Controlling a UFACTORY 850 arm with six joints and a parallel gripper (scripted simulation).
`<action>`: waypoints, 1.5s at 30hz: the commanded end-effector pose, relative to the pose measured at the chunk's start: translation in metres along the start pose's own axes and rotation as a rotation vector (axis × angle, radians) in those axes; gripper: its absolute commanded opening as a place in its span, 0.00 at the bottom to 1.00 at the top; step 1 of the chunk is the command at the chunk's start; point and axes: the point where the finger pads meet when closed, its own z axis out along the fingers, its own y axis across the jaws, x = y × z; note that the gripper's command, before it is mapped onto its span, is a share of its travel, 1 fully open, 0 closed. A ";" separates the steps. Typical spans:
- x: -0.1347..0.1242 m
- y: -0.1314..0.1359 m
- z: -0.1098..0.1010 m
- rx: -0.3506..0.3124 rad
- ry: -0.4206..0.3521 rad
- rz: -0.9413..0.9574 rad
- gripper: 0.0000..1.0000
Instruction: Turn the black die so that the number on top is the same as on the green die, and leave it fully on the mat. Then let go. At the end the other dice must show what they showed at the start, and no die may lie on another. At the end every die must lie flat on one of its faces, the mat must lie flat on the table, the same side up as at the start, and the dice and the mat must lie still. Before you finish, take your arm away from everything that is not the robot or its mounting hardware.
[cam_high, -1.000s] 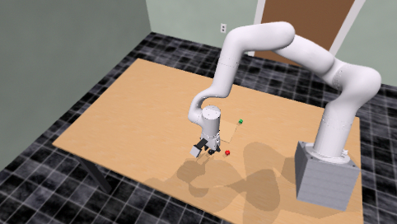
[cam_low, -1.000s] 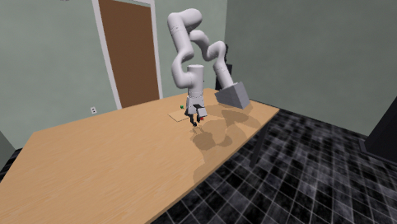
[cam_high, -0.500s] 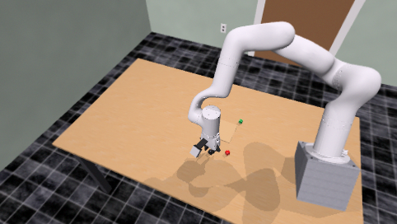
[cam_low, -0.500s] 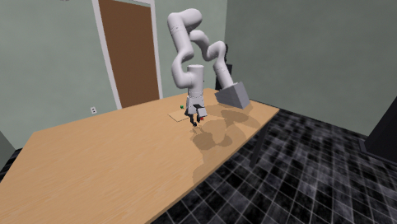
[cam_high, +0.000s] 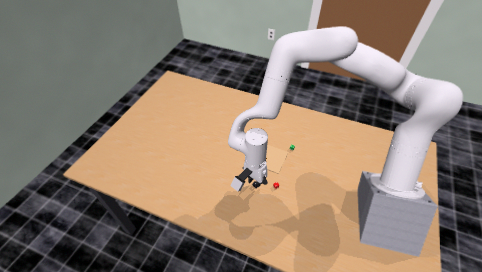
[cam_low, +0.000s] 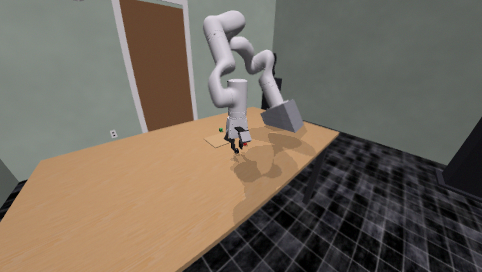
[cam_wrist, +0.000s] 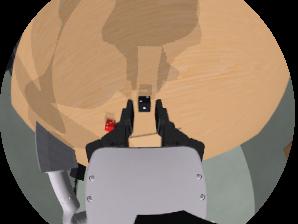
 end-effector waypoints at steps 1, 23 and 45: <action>0.001 0.001 0.003 -0.001 0.001 0.000 0.36; 0.001 0.001 0.021 -0.001 0.001 0.000 0.36; 0.001 0.001 0.021 -0.001 0.001 0.000 0.36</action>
